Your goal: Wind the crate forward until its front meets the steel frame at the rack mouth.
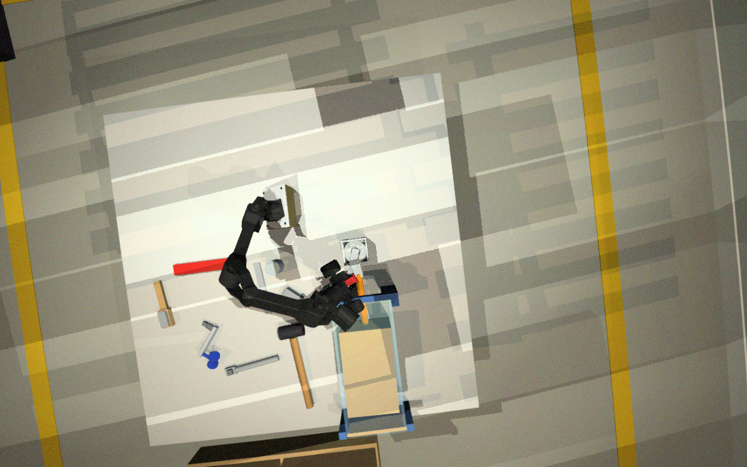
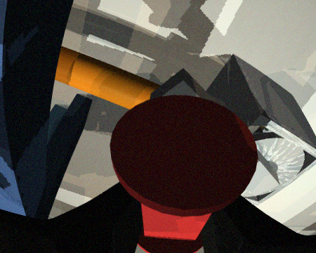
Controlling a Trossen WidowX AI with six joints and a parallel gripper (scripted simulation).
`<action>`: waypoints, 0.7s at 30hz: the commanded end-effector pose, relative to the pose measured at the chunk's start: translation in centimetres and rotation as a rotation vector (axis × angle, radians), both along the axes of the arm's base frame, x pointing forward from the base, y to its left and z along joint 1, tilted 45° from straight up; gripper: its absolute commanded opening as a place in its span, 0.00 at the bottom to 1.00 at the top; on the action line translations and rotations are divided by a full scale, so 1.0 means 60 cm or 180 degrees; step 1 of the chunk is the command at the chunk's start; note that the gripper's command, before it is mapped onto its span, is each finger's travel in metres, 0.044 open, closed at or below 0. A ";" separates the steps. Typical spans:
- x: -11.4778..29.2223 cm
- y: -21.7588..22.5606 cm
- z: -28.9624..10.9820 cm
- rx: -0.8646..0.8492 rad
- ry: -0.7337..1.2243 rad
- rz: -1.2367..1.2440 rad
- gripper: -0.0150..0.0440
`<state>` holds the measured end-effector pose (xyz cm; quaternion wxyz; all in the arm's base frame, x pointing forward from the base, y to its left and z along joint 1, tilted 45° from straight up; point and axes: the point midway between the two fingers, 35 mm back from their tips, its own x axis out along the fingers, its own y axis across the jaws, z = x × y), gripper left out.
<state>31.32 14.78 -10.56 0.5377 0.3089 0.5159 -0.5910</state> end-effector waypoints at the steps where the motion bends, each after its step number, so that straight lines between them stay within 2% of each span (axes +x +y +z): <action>1: 0.008 0.011 -0.018 0.0024 -0.0032 -0.0006 0.25; 21: 0.016 0.039 -0.045 0.0028 -0.0035 -0.0006 0.25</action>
